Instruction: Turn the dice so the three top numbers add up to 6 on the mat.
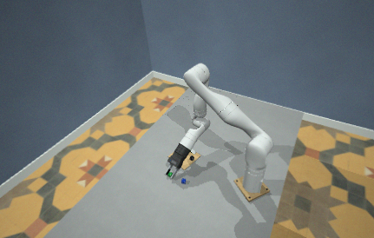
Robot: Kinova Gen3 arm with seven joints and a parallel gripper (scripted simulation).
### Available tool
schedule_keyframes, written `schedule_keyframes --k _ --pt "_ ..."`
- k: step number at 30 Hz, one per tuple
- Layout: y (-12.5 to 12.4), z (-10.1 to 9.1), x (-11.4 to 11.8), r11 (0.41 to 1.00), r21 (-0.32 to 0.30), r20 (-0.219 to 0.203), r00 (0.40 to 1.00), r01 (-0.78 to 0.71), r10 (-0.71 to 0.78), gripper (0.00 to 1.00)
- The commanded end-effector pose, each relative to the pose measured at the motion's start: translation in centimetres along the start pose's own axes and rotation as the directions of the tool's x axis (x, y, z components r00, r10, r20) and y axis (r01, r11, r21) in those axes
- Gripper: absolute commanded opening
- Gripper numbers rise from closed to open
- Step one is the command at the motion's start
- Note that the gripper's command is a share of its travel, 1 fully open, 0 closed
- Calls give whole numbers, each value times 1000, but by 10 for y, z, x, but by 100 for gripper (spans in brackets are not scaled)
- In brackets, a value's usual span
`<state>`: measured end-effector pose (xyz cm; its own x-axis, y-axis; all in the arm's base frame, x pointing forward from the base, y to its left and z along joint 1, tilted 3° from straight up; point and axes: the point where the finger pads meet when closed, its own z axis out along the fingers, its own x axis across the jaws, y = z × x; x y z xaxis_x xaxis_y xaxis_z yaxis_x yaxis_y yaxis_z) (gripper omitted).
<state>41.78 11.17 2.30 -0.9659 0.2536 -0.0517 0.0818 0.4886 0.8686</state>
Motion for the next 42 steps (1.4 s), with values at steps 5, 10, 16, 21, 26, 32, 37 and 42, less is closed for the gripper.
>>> schedule_keyframes --k 5,10,16,21,26,32,37,42 --pt "1 0 0 1000 -1 1 1000 1 -1 70" --pt "1 0 0 1000 -1 1 1000 1 -1 70" --pt "1 -5 0 1000 -1 1 1000 1 -1 70" --pt "1 -21 0 1000 -1 1 1000 1 -1 70" --pt "1 -40 0 1000 -1 1 1000 1 -1 70" --pt "1 -48 0 1000 -1 1 1000 1 -1 70" --pt "1 -50 0 1000 -1 1 1000 1 -1 70" --pt "6 -53 0 1000 -1 1 1000 1 -1 70"
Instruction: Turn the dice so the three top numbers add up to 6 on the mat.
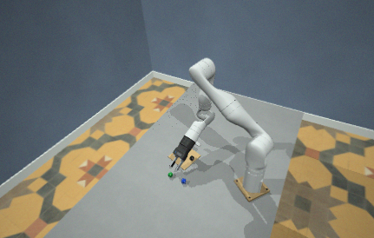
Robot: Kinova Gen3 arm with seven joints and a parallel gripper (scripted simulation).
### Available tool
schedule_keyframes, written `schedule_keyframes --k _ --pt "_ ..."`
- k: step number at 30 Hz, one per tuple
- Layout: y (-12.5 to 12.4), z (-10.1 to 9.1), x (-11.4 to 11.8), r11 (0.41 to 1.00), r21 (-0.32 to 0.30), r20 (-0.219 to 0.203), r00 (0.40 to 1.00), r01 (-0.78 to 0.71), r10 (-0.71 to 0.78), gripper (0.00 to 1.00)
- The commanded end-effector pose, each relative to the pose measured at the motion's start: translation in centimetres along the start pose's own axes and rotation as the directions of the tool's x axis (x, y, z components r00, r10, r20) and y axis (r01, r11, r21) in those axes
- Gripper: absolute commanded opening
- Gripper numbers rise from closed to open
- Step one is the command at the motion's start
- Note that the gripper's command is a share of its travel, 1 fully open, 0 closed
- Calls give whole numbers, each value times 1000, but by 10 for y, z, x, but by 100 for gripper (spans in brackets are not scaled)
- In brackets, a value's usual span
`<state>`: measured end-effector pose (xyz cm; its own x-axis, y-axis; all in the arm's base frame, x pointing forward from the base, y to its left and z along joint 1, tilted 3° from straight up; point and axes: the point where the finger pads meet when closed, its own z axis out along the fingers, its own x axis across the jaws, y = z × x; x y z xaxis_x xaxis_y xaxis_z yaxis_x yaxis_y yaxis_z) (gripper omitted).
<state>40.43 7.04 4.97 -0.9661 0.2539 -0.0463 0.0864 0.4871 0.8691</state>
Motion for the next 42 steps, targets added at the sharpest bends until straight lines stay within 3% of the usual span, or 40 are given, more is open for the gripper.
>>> schedule_keyframes --k 1,15,28,39,42 --pt "7 -4 -1 1000 0 3 1000 6 -6 70" --pt "48 -26 -1 1000 0 3 1000 6 -6 70" --pt "52 -27 -1 1000 6 2 1000 6 -6 70" --pt "55 -24 0 997 80 -1 1000 6 -6 70" --pt "58 -24 -1 992 126 2 1000 6 -6 70"
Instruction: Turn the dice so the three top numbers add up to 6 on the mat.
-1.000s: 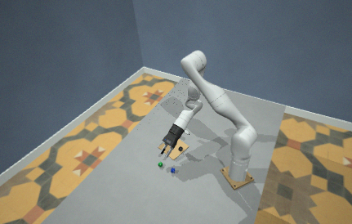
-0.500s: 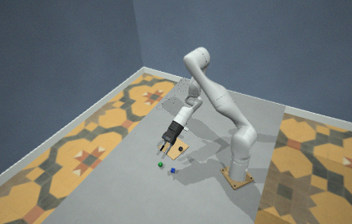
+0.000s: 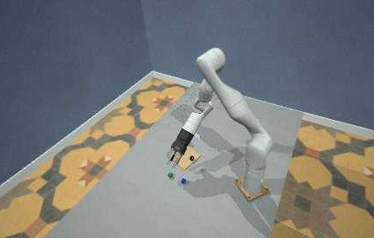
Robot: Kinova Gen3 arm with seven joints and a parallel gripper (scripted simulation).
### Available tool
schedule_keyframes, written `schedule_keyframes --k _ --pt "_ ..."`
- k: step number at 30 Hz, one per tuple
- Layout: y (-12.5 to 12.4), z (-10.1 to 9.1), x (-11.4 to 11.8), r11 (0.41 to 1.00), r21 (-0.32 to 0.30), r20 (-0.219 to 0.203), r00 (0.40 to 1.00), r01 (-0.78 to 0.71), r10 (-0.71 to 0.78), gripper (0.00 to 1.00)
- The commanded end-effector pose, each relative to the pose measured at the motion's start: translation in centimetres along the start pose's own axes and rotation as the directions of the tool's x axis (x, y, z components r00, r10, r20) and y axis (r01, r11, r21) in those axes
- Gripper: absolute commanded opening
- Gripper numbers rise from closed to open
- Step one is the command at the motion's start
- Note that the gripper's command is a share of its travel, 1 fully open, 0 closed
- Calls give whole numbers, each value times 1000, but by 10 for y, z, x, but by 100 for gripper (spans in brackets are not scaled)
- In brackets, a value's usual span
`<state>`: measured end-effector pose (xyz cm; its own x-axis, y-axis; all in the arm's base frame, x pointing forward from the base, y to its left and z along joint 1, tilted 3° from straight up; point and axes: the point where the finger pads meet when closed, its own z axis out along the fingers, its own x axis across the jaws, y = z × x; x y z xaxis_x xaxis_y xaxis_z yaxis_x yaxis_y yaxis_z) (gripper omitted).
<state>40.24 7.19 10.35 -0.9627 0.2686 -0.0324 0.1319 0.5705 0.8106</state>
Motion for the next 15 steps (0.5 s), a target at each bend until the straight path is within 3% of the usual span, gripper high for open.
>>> schedule_keyframes --k 1,12,15 --pt "12 1 0 999 33 -1 1000 26 -26 70" --pt "24 7 1 968 251 -6 1000 25 -24 70" --pt "25 7 1 962 271 -4 1000 25 -25 70"
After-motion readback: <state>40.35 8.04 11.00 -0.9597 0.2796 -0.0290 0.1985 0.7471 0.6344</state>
